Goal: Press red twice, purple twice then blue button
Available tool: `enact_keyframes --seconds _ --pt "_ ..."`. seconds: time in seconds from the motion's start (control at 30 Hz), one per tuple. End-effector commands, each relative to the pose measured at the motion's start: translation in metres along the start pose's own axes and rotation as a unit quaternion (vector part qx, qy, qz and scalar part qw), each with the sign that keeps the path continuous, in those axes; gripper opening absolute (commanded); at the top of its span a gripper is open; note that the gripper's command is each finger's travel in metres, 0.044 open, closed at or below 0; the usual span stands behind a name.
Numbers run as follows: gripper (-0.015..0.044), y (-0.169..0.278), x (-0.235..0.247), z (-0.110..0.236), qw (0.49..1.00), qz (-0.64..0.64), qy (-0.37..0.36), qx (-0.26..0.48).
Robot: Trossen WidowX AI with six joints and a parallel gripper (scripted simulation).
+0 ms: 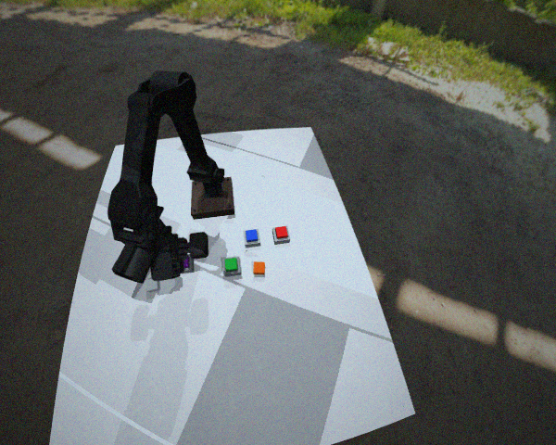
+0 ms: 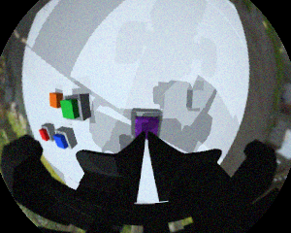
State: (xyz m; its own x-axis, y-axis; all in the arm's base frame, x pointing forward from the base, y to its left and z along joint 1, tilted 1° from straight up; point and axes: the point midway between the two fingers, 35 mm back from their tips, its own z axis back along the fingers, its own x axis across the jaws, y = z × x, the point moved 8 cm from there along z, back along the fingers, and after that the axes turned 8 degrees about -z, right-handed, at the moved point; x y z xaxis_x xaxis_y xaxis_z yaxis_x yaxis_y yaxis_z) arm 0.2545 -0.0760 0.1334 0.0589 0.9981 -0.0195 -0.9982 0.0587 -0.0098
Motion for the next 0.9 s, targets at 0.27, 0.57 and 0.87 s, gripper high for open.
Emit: enact_keyframes --seconds 0.27,0.57,0.87 --pt "0.002 -0.001 0.0 0.011 1.0 0.002 0.001 -0.006" --pt "0.002 -0.001 0.0 -0.004 1.0 0.002 0.001 -0.006" --pt "0.002 -0.001 0.0 -0.015 1.0 0.002 0.001 -0.006"
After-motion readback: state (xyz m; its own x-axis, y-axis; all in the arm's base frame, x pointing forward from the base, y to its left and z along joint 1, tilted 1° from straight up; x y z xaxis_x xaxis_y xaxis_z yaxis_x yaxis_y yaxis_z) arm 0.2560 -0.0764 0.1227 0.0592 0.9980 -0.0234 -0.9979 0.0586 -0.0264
